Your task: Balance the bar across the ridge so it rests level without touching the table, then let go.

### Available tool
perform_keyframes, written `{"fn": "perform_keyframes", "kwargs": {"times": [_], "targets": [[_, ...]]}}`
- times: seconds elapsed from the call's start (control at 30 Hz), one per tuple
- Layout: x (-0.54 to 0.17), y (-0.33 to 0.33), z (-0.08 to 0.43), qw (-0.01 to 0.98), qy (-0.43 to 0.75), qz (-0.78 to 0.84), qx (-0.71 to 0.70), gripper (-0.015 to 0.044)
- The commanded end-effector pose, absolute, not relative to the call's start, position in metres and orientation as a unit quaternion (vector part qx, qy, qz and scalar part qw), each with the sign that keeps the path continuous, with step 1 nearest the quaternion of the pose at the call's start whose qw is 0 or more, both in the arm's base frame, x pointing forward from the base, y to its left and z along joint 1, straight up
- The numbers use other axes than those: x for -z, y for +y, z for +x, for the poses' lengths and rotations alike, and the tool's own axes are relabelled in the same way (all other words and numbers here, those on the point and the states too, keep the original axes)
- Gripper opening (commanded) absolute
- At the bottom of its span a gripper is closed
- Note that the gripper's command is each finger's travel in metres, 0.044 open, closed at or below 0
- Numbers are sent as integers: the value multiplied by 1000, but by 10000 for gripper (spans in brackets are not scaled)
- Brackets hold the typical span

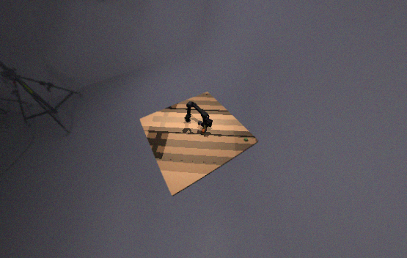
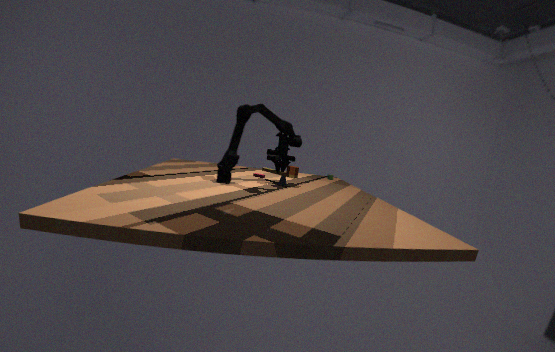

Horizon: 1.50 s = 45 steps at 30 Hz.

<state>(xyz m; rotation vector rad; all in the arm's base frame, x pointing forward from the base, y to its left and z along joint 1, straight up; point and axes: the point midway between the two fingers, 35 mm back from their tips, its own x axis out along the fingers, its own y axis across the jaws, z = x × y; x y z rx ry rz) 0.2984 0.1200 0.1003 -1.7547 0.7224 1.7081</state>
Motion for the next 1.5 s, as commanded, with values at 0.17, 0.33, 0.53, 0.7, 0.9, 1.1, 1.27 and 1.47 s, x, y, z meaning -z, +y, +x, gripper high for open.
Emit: {"fn": "perform_keyframes", "kwargs": {"times": [0.17,0.33,0.53,0.7,0.9,1.1,1.27,1.47], "targets": [[-100,120,298,290,271,-658,-640,173],[-100,120,298,290,271,-658,-640,185],[-100,120,298,290,271,-658,-640,185],[-100,120,298,290,271,-658,-640,238],[-100,120,298,290,271,-658,-640,395],[-108,120,299,290,271,-658,-640,440],[-169,121,300,290,271,-658,-640,440],[-200,119,295,290,271,-658,-640,440]]}}
